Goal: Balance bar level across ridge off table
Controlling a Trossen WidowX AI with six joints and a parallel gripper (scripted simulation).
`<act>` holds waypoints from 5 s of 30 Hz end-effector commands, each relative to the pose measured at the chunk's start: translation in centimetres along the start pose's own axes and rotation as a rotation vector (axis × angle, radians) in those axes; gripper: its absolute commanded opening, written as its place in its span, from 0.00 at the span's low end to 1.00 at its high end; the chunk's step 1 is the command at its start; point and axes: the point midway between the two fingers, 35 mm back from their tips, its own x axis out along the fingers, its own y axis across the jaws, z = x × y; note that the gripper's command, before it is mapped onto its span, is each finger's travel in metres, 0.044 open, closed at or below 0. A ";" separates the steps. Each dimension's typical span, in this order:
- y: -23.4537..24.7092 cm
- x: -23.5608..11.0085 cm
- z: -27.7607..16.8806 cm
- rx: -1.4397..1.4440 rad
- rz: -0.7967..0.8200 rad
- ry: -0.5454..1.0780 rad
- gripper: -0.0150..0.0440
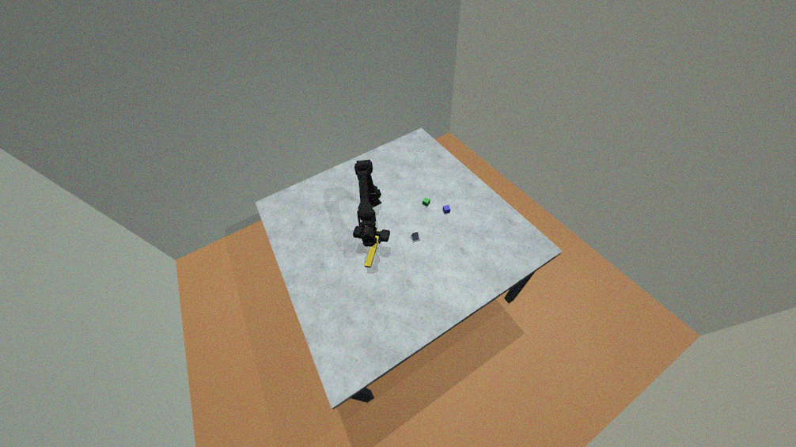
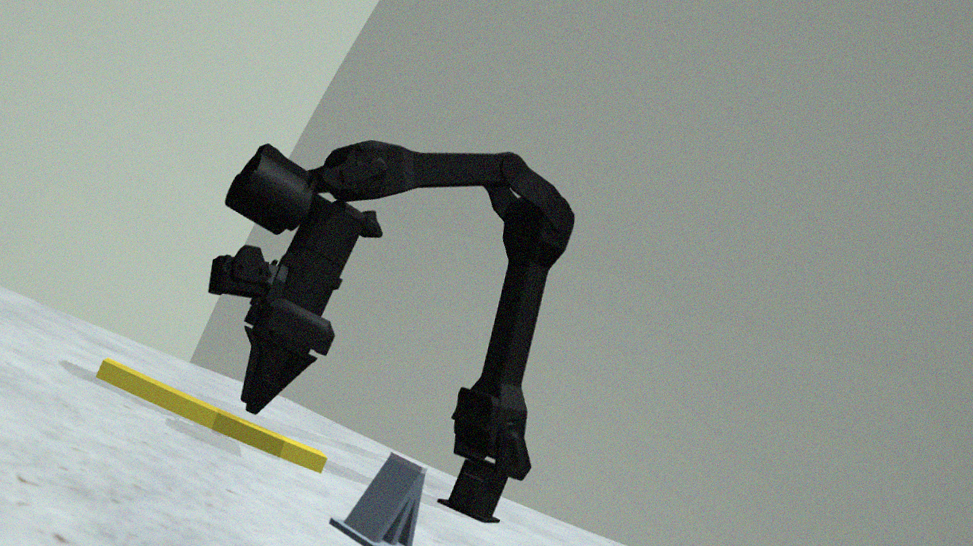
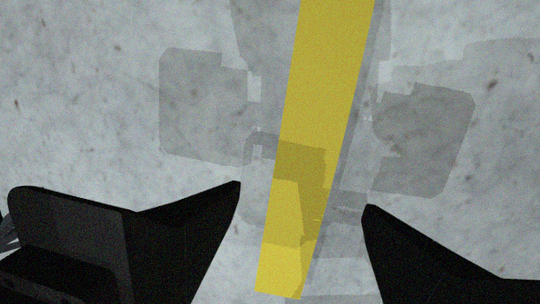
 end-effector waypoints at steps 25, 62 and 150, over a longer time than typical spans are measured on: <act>0.0 2.4 -0.2 0.005 0.002 0.008 0.79; 0.1 -2.5 0.4 0.002 0.000 0.008 0.25; 20.2 -9.1 -10.6 -0.481 0.025 0.013 0.25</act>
